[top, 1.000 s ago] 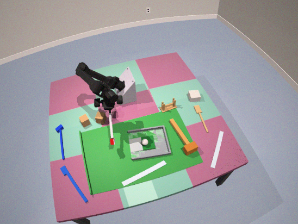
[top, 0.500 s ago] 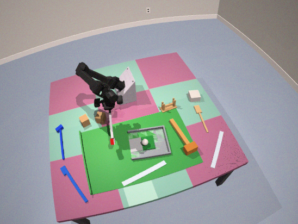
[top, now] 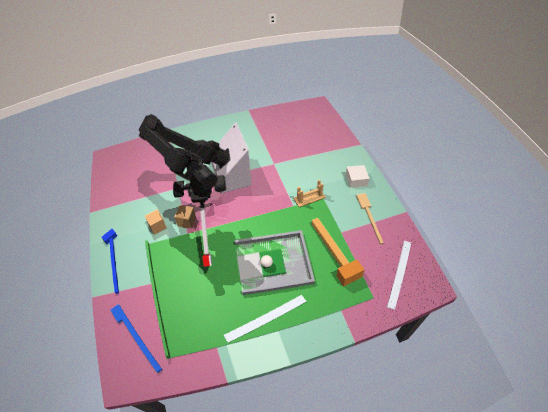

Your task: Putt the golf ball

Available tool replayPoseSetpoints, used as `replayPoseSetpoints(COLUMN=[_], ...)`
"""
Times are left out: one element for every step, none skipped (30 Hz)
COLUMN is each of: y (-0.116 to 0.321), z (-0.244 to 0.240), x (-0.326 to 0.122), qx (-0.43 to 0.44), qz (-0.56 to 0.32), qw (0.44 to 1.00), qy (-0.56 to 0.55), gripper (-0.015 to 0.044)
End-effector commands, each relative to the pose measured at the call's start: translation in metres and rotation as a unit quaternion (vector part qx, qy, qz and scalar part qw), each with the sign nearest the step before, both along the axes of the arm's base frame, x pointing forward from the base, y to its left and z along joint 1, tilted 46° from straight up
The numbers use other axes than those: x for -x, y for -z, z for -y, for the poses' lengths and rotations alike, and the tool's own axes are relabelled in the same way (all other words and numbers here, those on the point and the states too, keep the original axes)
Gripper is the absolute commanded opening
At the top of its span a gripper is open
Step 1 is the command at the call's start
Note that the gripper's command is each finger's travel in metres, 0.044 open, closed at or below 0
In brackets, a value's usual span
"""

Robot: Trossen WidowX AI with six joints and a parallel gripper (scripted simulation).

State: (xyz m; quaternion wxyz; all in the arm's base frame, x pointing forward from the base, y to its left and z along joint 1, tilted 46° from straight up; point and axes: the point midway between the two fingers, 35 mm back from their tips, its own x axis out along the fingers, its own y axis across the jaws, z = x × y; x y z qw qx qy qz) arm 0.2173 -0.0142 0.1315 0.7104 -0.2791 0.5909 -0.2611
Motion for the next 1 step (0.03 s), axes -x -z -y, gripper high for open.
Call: replayPoseSetpoints(y=[0.0], z=[-0.0003], x=[-0.0006], qx=[-0.001], qz=[0.001], qw=[1.0], qy=[-0.001], gripper=[0.0])
